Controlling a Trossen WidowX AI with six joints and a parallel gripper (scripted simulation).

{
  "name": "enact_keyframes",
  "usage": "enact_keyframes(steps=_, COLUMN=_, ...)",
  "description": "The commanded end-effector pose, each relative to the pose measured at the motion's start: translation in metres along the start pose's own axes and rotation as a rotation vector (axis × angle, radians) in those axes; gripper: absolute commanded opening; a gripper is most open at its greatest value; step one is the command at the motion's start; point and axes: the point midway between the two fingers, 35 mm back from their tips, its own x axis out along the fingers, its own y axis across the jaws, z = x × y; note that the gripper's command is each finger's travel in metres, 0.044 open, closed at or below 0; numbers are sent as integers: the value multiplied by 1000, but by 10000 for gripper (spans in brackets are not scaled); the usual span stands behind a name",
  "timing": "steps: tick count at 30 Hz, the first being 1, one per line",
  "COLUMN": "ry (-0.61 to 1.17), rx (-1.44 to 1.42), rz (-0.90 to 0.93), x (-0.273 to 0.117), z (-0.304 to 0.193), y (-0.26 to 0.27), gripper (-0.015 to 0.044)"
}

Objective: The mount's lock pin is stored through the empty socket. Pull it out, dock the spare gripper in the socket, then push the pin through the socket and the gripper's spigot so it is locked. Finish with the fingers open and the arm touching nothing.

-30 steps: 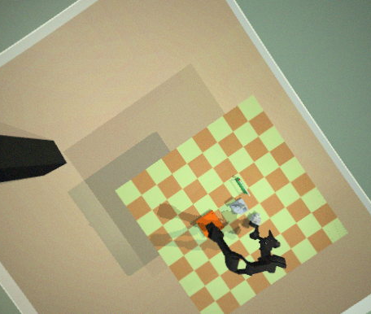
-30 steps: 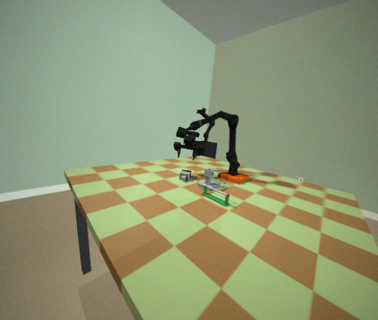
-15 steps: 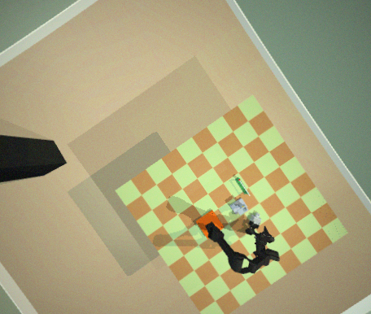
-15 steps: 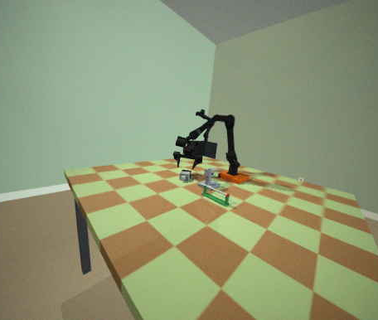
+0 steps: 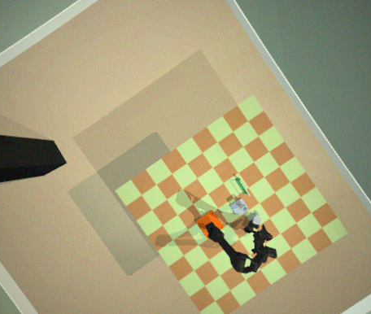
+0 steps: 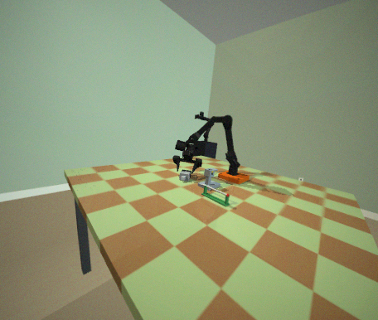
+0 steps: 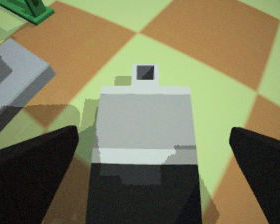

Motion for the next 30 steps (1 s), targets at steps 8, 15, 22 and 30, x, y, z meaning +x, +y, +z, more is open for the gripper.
enact_keyframes(steps=8, ry=-1, rx=5, rz=6, x=14, z=-14, y=4, gripper=440)
enact_keyframes(steps=15, ry=-1, rx=5, rz=7, x=22, z=-22, y=5, gripper=440)
enact_keyframes(steps=22, ry=-1, rx=5, rz=7, x=25, z=-24, y=6, gripper=414)
enact_keyframes(steps=30, ry=-1, rx=5, rz=7, x=25, z=-24, y=6, gripper=263)
